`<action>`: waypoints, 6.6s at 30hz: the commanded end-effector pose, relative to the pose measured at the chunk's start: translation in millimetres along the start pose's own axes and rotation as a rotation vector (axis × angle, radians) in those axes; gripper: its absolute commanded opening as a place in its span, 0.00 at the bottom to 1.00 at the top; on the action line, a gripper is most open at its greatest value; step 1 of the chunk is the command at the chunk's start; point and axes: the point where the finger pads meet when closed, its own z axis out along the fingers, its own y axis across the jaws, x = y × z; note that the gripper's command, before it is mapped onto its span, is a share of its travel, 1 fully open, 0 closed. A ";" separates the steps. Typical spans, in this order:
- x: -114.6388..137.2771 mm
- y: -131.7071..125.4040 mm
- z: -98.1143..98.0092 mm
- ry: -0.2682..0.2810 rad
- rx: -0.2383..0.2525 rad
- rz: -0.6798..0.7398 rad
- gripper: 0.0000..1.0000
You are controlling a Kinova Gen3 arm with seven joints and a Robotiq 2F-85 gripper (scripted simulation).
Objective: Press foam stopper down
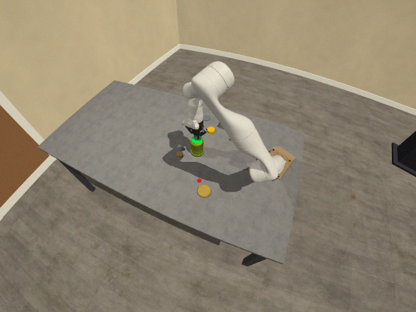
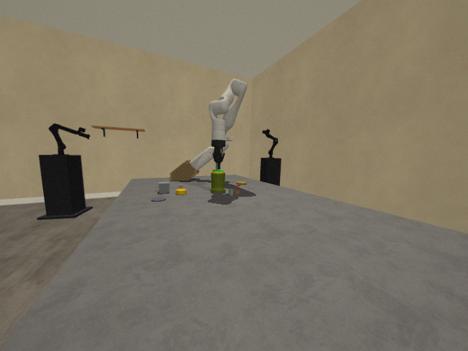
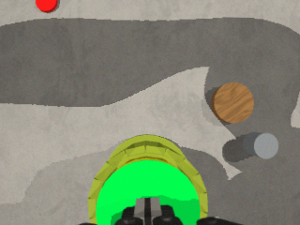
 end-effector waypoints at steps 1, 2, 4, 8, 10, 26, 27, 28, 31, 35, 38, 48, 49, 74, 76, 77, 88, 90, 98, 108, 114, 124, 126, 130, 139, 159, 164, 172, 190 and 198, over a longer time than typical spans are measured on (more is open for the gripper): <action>-0.3 0.2 -0.3 0.000 -0.001 0.000 0.00; -0.3 0.2 -0.3 0.000 -0.001 0.000 0.00; -0.3 0.2 -0.2 0.000 -0.001 0.000 0.00; -0.3 0.2 -0.1 0.000 -0.001 0.000 0.00; -0.3 0.2 0.1 0.000 -0.001 0.000 0.00; -0.3 0.2 2.4 0.000 -0.001 0.000 0.00; -0.3 0.2 2.7 0.000 -0.001 0.000 0.00; -0.3 0.2 3.0 0.000 -0.001 0.000 0.00; -0.3 0.2 3.9 0.000 -0.001 0.000 0.00; -0.3 0.2 5.3 0.000 -0.001 0.000 0.00; -0.3 0.2 5.7 0.000 -0.001 0.000 0.00; -0.3 0.2 10.3 0.000 -0.001 0.000 0.00; -0.3 0.2 10.8 0.000 -0.001 0.000 0.00; -0.3 0.2 23.2 0.000 -0.001 0.000 0.00; -0.3 0.2 24.5 0.000 -0.001 0.000 0.00; -0.3 0.2 25.1 0.000 -0.001 0.000 0.00; -0.3 0.2 30.5 0.000 -0.001 0.000 0.00; -0.3 0.2 31.7 0.000 -0.001 0.000 0.00; -0.3 0.2 36.0 0.000 -0.001 0.000 0.00; -0.3 0.2 39.6 0.000 -0.001 0.000 0.00; -0.3 0.2 41.7 0.000 -0.001 0.000 0.00; -0.3 0.2 43.8 0.000 -0.001 0.000 0.00; -0.3 0.2 44.2 0.000 -0.001 0.000 0.00; -0.3 0.2 44.8 0.000 -0.001 0.000 0.00; -0.3 0.2 45.5 0.000 -0.001 0.000 0.00; -0.3 0.2 45.7 0.000 -0.001 0.000 0.00; -0.3 0.2 45.7 0.000 -0.001 0.000 0.00; -0.3 0.2 45.7 0.000 -0.001 0.000 0.00; -0.3 0.2 45.2 0.000 -0.001 0.000 0.00; -0.3 0.2 37.1 0.000 -0.001 0.000 0.00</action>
